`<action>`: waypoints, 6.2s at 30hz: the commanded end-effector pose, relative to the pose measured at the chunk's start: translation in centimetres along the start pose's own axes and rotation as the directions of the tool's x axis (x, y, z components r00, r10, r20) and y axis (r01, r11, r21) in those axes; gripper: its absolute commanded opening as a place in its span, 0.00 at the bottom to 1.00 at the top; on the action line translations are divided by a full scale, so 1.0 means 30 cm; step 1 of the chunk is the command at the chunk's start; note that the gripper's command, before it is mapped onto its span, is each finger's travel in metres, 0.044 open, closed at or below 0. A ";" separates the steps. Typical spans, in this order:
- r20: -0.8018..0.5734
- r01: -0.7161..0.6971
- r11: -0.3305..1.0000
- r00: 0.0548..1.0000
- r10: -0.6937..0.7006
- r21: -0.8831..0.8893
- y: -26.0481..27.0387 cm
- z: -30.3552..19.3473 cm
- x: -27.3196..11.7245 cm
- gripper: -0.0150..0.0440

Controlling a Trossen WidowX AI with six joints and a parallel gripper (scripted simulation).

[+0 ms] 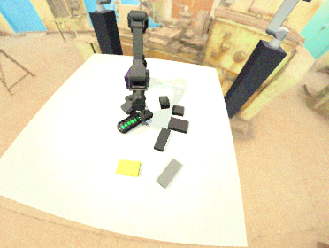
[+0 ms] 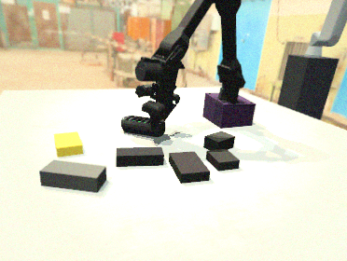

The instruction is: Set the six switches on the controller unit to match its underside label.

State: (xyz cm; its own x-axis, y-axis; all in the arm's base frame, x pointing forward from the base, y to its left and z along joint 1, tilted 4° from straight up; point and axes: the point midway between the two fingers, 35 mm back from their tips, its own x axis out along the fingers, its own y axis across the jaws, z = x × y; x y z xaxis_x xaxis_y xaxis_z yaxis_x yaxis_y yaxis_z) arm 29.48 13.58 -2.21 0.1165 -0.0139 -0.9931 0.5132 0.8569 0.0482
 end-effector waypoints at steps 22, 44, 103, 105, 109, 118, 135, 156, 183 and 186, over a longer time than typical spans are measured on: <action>-0.038 -0.003 1.000 0.999 0.003 0.002 0.002 0.049 -0.061 0.83; -0.084 -0.003 1.000 0.996 0.003 0.002 0.002 0.094 -0.104 0.83; -0.203 -0.003 1.000 0.979 0.003 0.002 0.000 0.237 -0.190 0.83; -0.207 -0.003 1.000 0.978 0.003 0.002 0.000 0.242 -0.192 0.83; -0.216 -0.003 1.000 0.976 0.003 0.002 0.000 0.253 -0.196 0.83; -0.235 -0.003 1.000 0.972 0.003 0.002 0.000 0.278 -0.204 0.83; -0.273 -0.002 1.000 0.962 0.003 0.002 0.000 0.325 -0.216 0.83; -0.318 -0.002 1.000 0.948 0.003 0.002 -0.001 0.385 -0.226 0.83; -0.374 -0.002 1.000 0.928 0.003 0.002 -0.002 0.463 -0.231 0.83; -0.380 -0.002 1.000 0.925 0.003 0.002 -0.002 0.472 -0.231 0.83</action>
State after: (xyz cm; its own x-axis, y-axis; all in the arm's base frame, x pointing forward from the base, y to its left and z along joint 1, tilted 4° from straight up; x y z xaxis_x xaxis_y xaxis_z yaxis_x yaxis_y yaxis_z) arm 40.28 6.59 6.52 -0.2123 0.1828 -0.9599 0.5158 0.8553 0.0488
